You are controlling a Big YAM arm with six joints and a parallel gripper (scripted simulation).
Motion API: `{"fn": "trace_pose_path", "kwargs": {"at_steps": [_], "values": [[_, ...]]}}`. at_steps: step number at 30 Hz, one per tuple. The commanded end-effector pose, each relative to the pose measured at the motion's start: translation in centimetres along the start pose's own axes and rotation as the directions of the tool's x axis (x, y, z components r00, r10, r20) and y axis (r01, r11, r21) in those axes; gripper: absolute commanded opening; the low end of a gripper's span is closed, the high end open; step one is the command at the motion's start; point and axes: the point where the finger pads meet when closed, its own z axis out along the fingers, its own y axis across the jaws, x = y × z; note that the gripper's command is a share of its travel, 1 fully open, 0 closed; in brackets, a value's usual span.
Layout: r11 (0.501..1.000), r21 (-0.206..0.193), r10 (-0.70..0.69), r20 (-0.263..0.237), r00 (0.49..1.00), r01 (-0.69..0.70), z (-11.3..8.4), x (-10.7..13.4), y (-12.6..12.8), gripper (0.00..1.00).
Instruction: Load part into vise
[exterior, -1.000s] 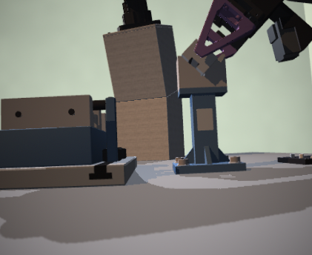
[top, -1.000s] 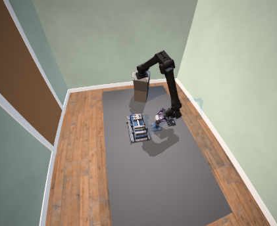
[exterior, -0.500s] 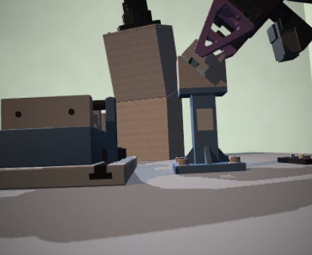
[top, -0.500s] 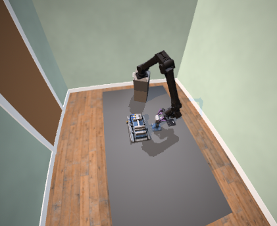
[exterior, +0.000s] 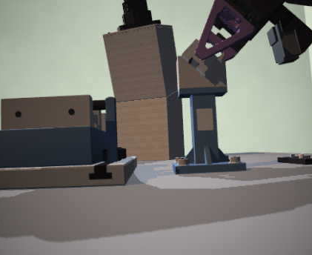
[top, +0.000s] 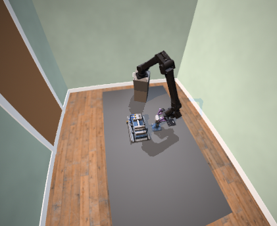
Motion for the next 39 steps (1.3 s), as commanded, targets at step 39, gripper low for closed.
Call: {"fn": "trace_pose_path", "kwargs": {"at_steps": [39], "values": [[1.000, 0.006, 0.023, 0.126, 0.992, -0.024, -0.1, 0.9, -1.0, 0.81]]}}
